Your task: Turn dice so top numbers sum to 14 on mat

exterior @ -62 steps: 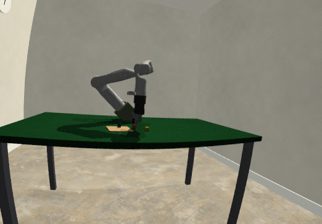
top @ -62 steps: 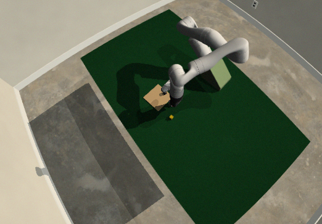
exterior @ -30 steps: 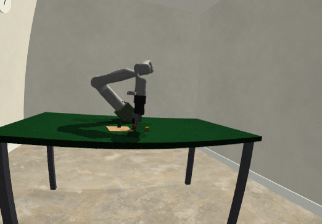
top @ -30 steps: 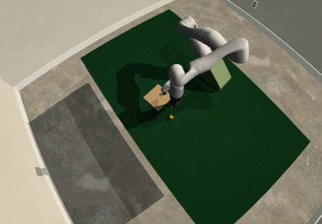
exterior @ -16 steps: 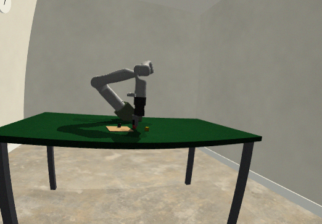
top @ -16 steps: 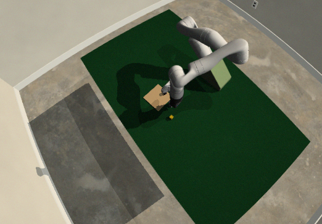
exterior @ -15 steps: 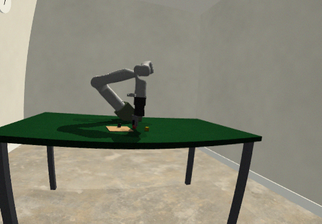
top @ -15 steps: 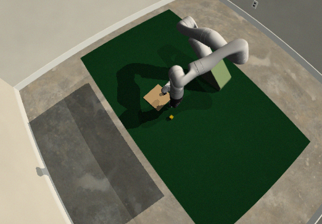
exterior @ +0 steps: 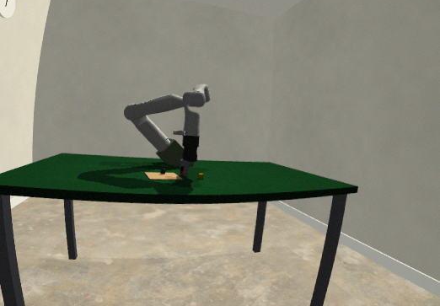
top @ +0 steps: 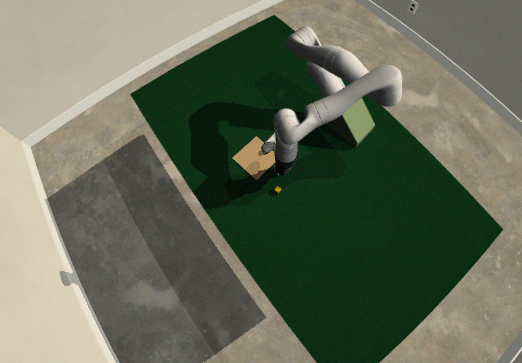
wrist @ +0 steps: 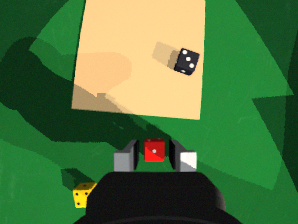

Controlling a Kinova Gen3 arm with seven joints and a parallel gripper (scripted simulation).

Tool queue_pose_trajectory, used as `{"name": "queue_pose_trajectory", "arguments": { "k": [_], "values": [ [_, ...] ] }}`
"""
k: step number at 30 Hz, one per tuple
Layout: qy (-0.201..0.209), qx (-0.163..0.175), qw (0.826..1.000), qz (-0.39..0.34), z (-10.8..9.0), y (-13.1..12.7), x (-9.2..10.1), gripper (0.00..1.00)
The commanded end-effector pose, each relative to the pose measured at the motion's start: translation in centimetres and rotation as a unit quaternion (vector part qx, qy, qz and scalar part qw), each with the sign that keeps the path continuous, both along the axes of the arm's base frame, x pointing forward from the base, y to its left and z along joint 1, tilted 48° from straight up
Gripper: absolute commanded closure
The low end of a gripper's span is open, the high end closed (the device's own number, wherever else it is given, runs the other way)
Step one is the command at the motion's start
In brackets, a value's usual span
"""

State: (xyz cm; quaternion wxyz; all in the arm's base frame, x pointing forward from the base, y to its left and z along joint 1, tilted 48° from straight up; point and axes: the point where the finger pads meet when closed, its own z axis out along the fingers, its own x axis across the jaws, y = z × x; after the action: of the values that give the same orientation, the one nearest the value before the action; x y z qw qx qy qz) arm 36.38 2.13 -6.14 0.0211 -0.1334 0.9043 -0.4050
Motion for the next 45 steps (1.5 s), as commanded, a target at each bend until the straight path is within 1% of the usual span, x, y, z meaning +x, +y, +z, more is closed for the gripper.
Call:
{"name": "queue_pose_trajectory", "arguments": {
  "k": [1,36,37,45],
  "values": [
    [0.000,0.000,1.000,0.000,0.02,0.03,0.03,0.30],
    [0.000,0.000,1.000,0.000,0.02,0.03,0.03,0.30],
    [0.000,0.000,1.000,0.000,0.02,0.03,0.03,0.60],
    [0.000,0.000,1.000,0.000,0.02,0.03,0.03,0.60]
  ]
}}
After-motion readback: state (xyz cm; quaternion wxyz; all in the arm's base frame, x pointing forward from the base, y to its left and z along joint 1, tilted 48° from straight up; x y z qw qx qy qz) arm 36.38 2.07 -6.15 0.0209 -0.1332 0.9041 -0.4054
